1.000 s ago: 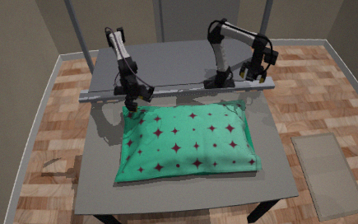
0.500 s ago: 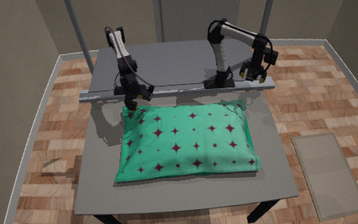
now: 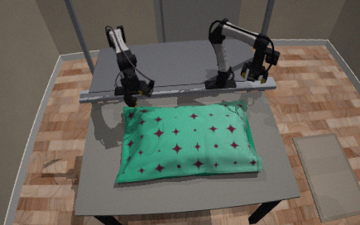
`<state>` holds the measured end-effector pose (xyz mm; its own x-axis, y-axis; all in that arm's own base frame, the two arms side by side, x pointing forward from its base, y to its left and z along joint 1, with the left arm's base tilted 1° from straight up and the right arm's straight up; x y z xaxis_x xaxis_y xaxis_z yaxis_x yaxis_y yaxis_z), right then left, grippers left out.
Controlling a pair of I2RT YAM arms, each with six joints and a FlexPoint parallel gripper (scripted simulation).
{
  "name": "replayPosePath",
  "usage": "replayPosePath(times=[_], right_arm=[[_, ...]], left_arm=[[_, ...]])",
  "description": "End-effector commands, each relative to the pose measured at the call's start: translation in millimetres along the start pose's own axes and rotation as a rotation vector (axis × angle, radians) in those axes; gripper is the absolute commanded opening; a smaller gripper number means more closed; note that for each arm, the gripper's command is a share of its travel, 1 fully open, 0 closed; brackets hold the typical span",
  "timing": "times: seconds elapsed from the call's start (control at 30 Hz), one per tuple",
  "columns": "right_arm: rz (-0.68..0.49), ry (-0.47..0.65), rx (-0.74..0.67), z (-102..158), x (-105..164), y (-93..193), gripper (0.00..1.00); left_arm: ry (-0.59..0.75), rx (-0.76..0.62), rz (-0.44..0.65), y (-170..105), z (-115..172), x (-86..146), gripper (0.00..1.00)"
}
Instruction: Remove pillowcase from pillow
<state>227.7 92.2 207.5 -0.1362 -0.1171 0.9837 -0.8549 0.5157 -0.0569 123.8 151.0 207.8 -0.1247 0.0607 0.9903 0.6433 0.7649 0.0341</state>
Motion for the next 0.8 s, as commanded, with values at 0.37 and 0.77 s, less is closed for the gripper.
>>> replayPosePath(times=[0.37,0.77], right_arm=[[0.001,-0.003,-0.003,-6,42,-4,1.0],[-0.016,0.016,-0.001,1,35,2,1.0]], left_arm=[[0.0,0.0,-0.014,1,0,3,1.0],[0.0,0.0,-0.014,1,0,3,1.0]])
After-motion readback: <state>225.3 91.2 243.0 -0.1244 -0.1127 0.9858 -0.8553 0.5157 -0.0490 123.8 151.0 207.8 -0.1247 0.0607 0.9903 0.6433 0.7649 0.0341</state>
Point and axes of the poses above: on each arm, the point where the finger pads meet when closed, its own x axis back along the fingers, its own y axis across the jaws, z = x × y, the point moved 4 cm from there along x, back along the fingers, and after that the axes turned 13 degrees about -x, right-handed, at the moved point
